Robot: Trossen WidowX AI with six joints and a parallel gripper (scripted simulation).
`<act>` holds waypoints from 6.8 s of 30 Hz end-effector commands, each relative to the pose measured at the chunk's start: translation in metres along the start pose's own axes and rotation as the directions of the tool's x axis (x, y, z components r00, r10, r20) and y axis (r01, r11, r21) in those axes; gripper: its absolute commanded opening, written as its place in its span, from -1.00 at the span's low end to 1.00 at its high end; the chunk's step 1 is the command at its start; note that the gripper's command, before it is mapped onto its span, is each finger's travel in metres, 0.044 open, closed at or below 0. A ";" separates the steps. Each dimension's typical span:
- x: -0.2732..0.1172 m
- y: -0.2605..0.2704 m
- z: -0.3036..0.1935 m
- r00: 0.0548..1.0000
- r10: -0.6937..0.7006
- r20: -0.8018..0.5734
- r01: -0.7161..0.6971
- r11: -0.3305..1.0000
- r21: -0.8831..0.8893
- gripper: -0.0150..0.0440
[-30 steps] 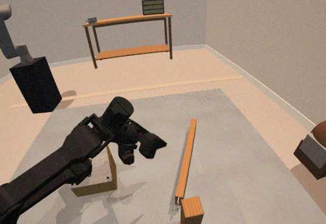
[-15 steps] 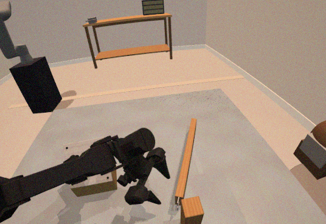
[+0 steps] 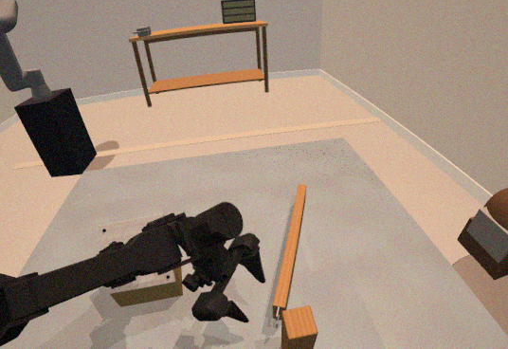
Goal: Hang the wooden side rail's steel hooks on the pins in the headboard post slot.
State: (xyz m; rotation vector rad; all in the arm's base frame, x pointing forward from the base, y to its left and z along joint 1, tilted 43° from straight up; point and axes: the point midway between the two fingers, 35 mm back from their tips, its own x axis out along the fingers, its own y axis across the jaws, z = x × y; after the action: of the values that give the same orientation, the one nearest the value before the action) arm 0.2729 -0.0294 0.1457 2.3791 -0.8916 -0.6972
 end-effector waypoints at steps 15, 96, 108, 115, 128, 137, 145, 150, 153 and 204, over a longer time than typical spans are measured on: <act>0.004 -0.016 -0.012 0.997 0.031 -0.064 -0.058 0.877 -0.476 1.00; 0.001 -0.028 -0.004 0.951 0.259 -0.170 0.197 -0.929 -0.312 1.00; 0.002 -0.029 -0.004 0.951 0.257 -0.171 0.197 -0.932 -0.305 1.00; 0.025 -0.082 -0.036 0.976 0.126 -0.180 0.137 -0.989 0.050 1.00; 0.050 -0.150 -0.078 0.994 -0.108 -0.010 -0.080 -0.794 0.602 1.00; 0.051 -0.159 -0.075 0.977 -0.164 0.133 -0.206 -0.600 0.773 1.00; 0.047 -0.158 -0.073 0.942 -0.192 0.275 -0.331 -0.400 0.855 1.00; 0.042 -0.152 -0.072 0.909 -0.195 0.369 -0.411 -0.268 0.871 1.00; 0.038 -0.145 -0.067 0.885 -0.182 0.428 -0.458 -0.185 0.869 1.00; 0.059 -0.116 -0.018 0.784 -0.084 0.616 -0.609 0.095 0.788 1.00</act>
State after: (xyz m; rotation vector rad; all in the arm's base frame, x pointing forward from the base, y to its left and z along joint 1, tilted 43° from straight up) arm 0.3734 0.0137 0.0759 2.8291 -2.7998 -0.6789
